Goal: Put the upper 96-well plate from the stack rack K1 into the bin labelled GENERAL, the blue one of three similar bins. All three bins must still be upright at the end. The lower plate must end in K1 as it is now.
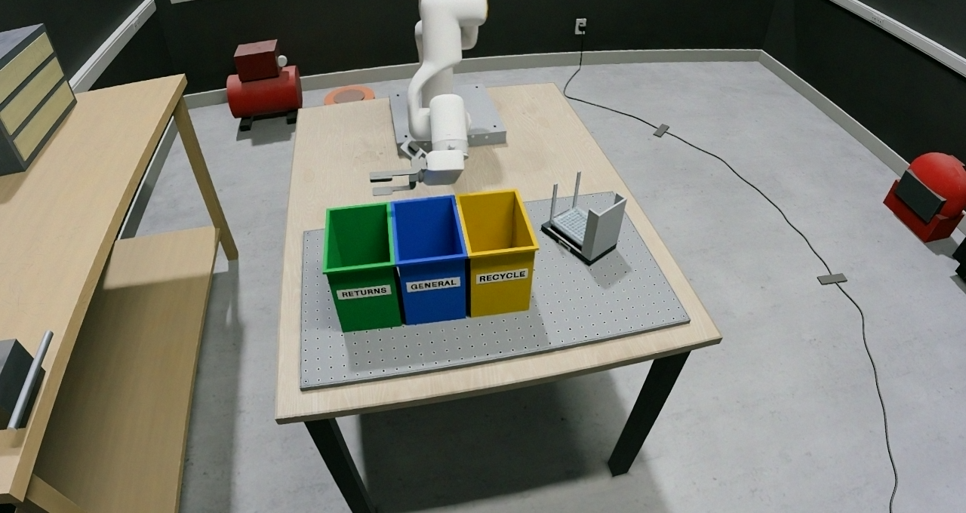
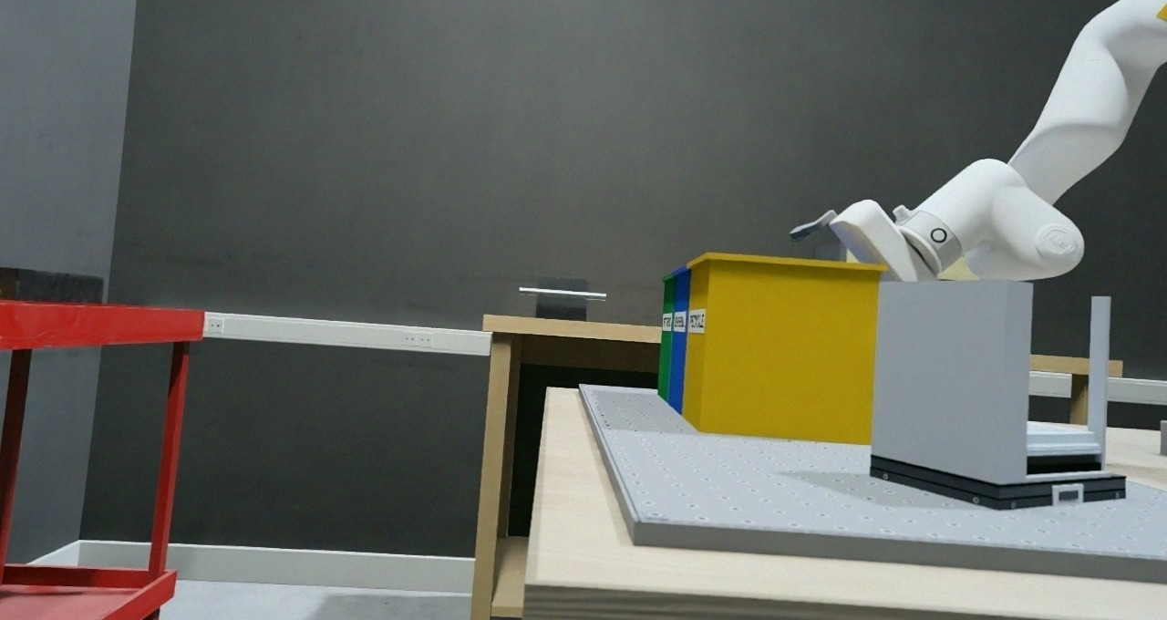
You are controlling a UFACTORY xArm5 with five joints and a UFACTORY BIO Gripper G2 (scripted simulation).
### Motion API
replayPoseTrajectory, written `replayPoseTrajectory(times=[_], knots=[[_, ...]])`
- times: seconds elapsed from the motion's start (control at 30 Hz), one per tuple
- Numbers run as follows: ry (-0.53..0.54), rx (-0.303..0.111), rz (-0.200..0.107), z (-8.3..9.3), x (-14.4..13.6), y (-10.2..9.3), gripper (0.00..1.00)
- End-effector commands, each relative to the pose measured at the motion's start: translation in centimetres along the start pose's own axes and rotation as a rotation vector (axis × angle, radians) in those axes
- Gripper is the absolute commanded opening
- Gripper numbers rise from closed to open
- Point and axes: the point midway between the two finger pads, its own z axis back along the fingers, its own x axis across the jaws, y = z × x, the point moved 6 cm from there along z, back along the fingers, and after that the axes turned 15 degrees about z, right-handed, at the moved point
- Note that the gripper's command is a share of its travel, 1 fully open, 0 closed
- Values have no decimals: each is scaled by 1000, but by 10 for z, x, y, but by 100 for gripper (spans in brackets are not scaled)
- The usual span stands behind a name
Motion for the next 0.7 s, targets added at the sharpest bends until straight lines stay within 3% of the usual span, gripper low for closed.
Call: replayPoseTrajectory(times=[0.0,0.53,0.57,0.67], knots=[[0,0,-3,0,1,-1,100],[0,0,-3,0,1,-1,100],[0,0,-3,0,4,-5,37],[0,0,-3,-1,12,-18,37]])
